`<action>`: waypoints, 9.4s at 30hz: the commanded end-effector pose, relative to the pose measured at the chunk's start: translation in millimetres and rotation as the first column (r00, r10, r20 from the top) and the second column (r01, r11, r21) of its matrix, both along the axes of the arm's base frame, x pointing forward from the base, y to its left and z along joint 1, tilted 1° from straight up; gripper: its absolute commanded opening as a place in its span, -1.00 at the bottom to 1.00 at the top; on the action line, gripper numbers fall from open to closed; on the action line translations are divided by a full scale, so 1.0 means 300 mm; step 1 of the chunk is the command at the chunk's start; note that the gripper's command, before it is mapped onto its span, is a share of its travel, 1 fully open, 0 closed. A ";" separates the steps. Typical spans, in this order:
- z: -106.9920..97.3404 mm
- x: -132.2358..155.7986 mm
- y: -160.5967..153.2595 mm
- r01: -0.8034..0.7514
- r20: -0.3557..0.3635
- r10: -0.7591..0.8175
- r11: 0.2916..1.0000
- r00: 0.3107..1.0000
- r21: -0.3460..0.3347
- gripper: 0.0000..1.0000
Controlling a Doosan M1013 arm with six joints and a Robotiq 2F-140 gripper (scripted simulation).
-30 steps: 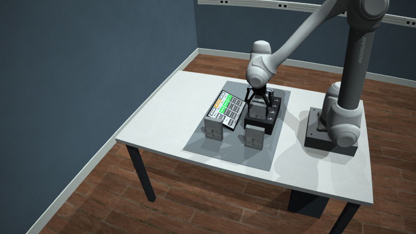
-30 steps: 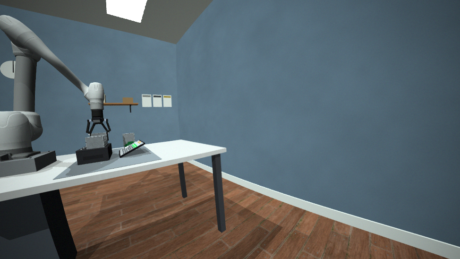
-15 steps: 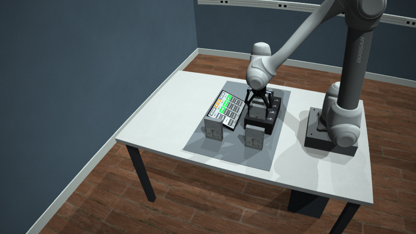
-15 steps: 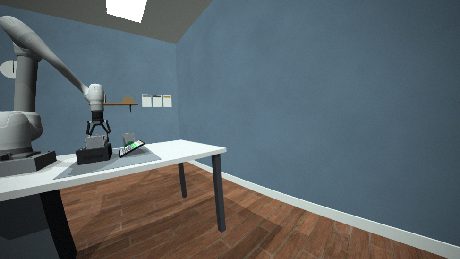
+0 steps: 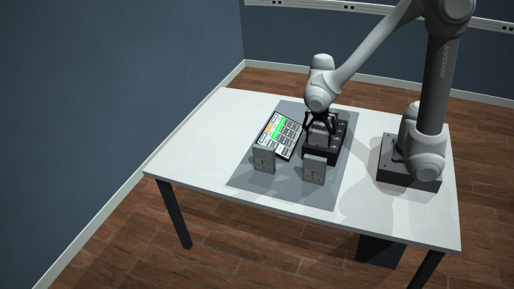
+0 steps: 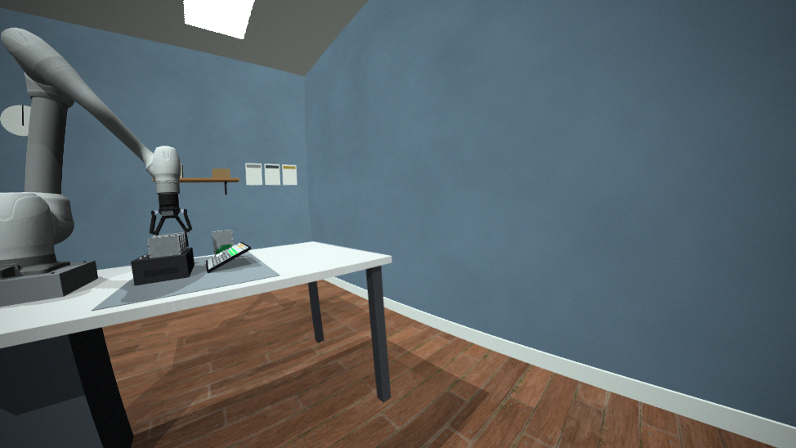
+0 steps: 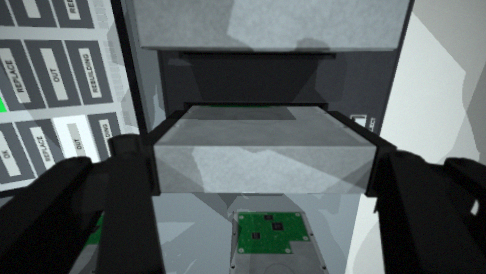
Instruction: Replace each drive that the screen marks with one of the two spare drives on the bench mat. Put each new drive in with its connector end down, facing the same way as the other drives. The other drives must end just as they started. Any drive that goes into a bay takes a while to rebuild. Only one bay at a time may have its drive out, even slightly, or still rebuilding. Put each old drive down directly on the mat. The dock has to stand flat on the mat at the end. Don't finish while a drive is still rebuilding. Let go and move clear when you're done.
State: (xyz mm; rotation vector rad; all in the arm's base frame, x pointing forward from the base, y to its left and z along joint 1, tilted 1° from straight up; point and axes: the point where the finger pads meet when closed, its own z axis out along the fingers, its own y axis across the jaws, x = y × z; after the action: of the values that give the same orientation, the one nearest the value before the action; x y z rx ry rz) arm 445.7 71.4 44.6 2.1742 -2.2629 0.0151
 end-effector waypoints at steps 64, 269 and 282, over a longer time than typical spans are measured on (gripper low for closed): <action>-0.007 0.001 0.000 0.000 0.001 0.000 1.000 1.000 0.000 0.78; 0.870 0.695 -0.238 -0.999 -0.013 0.999 -0.032 -0.032 0.004 -0.80; 0.870 0.695 -0.238 -0.999 -0.013 0.999 -0.032 -0.032 0.004 -0.80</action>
State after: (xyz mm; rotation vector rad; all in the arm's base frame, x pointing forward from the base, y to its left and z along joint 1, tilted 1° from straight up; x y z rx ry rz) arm 654.1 0.0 304.7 3.1322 -0.0121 0.0062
